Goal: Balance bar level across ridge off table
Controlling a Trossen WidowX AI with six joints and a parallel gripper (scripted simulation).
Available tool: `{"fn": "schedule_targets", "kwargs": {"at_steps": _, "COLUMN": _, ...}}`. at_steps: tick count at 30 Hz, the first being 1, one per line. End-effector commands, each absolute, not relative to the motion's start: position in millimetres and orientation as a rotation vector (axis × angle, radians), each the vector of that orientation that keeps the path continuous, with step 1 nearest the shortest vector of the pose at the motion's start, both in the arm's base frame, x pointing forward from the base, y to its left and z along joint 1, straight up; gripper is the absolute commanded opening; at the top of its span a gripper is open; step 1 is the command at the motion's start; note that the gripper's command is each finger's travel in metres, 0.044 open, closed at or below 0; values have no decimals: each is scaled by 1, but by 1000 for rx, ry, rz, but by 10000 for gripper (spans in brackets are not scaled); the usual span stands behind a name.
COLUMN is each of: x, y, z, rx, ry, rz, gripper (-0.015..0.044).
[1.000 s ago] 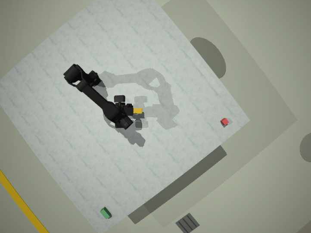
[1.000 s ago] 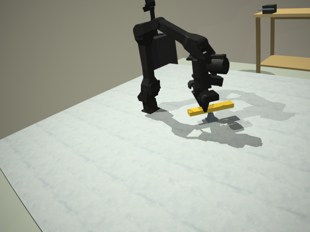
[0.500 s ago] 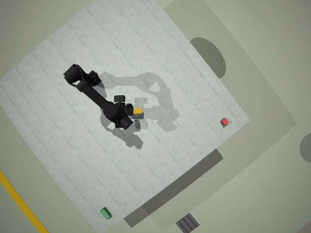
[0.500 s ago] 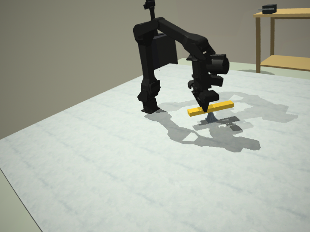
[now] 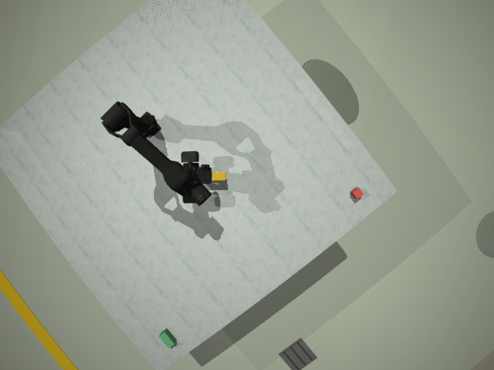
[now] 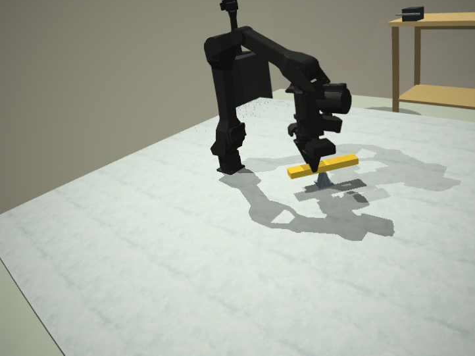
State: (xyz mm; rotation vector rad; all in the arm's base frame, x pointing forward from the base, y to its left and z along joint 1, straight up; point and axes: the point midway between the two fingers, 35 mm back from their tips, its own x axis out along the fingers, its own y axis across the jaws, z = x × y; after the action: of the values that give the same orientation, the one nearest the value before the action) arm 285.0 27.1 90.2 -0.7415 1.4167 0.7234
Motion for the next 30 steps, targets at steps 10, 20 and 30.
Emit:
{"fn": "schedule_targets", "kwargs": {"at_steps": 10, "x": 285, "y": 27, "z": 90, "rx": -742, "ry": 1417, "rz": 723, "gripper": 0}}
{"fn": "schedule_targets", "kwargs": {"at_steps": 20, "x": 285, "y": 27, "z": 90, "rx": -742, "ry": 1417, "rz": 723, "gripper": 167}}
{"fn": "schedule_targets", "kwargs": {"at_steps": 30, "x": 285, "y": 27, "z": 90, "rx": -742, "ry": 1417, "rz": 723, "gripper": 167}}
